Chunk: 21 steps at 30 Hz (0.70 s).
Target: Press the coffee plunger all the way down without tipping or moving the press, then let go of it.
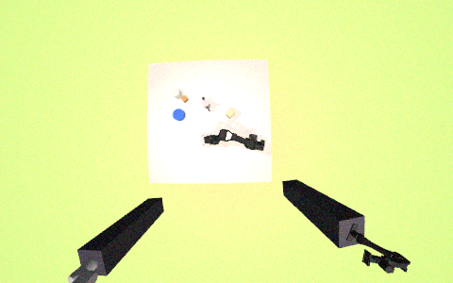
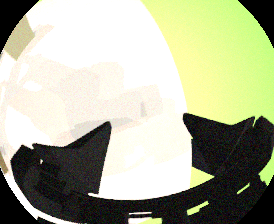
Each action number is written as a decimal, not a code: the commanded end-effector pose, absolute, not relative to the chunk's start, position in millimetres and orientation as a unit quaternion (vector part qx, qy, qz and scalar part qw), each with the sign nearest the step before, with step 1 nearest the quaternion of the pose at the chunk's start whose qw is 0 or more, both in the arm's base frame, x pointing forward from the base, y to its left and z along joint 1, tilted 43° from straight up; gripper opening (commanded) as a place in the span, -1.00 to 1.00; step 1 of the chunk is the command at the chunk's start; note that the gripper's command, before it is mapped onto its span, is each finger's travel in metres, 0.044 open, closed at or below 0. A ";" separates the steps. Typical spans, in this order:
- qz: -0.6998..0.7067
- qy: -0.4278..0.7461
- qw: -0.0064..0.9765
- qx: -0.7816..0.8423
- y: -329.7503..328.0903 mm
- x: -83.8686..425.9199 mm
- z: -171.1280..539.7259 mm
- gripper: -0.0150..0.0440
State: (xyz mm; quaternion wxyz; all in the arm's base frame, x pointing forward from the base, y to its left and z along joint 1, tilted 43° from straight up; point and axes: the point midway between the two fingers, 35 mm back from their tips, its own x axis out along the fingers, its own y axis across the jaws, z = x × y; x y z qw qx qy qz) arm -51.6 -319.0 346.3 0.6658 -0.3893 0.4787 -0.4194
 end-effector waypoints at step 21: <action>-0.299 0.400 0.828 -0.255 -286.9 213.1 285.4 1.00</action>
